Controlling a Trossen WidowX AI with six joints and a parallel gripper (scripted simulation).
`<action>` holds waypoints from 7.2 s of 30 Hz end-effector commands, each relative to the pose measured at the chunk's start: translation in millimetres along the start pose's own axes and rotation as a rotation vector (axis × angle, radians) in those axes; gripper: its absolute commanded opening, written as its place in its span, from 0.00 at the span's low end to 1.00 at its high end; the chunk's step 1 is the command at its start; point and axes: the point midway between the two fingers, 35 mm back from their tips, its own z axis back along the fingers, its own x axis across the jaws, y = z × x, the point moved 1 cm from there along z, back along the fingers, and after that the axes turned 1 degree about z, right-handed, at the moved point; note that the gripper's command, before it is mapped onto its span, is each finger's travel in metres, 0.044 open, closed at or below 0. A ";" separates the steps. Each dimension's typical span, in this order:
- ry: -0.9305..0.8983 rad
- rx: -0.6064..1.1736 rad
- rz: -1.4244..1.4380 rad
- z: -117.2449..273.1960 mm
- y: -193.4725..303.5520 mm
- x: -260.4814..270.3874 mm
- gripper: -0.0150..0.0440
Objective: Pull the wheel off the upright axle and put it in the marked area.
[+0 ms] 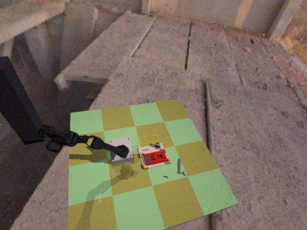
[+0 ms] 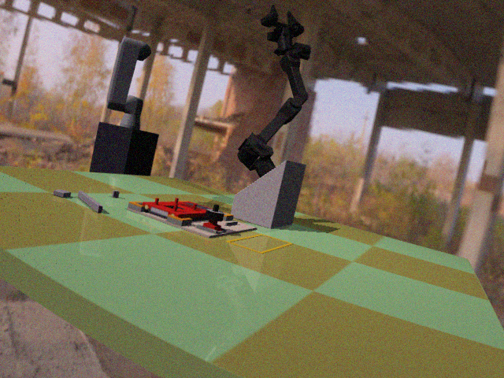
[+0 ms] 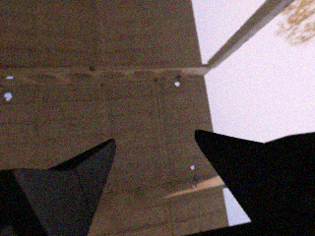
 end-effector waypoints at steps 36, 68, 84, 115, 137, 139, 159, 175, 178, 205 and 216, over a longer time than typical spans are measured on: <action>0.556 -0.196 0.050 10.4 -99.7 -264.1 0.76; 1.355 -0.085 -0.080 156.1 -48.1 -572.0 0.76; 1.641 0.206 -0.059 247.0 32.0 -654.5 0.76; 2.199 1.399 0.136 535.4 244.1 -674.1 0.76; 1.714 2.904 0.478 714.5 306.1 -531.8 0.76; 1.714 2.904 0.478 714.5 306.1 -531.8 0.76; 1.714 2.903 0.480 771.4 292.3 -537.1 0.76; 1.733 2.904 0.472 782.8 286.8 -538.2 0.52; 1.733 2.904 0.472 782.7 286.8 -538.2 0.45; 1.729 2.904 0.474 775.1 290.2 -537.4 0.25; 1.727 2.904 0.474 771.8 291.6 -537.1 0.25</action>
